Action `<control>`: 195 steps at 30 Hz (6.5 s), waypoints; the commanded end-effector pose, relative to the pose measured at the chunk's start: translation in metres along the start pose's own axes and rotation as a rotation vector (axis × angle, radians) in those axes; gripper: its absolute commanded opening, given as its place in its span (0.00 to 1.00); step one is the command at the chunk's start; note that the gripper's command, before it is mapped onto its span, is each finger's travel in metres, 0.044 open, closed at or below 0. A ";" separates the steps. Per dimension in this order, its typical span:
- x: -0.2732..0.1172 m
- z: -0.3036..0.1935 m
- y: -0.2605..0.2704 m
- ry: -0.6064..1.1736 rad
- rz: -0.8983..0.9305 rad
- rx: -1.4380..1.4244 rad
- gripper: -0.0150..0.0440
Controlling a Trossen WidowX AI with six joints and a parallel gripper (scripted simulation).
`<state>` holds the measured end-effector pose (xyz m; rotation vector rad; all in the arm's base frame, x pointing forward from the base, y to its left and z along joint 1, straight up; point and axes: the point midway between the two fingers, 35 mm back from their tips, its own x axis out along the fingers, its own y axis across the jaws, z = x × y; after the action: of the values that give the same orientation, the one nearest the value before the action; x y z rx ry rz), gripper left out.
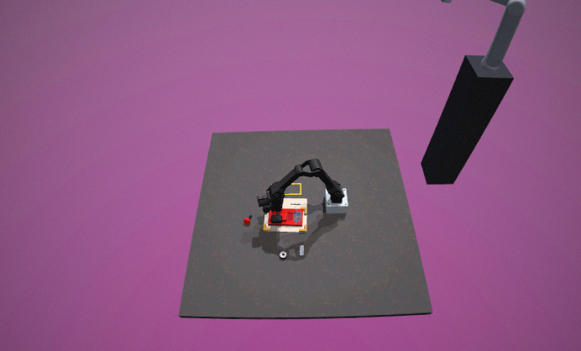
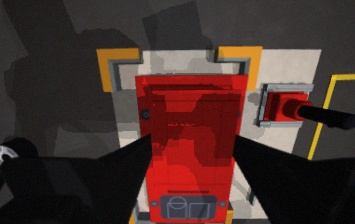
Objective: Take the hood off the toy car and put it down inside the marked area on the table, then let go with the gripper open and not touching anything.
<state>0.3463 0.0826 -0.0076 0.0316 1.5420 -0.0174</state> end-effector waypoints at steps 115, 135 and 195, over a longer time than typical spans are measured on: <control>-0.070 -0.031 -0.213 0.002 -0.017 0.000 0.25; -0.050 -0.030 -0.214 0.002 -0.017 0.000 0.25; 0.003 -0.032 -0.214 0.002 -0.017 0.000 0.25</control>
<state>0.3100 -0.1316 -0.0081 0.0190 1.5326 -0.0391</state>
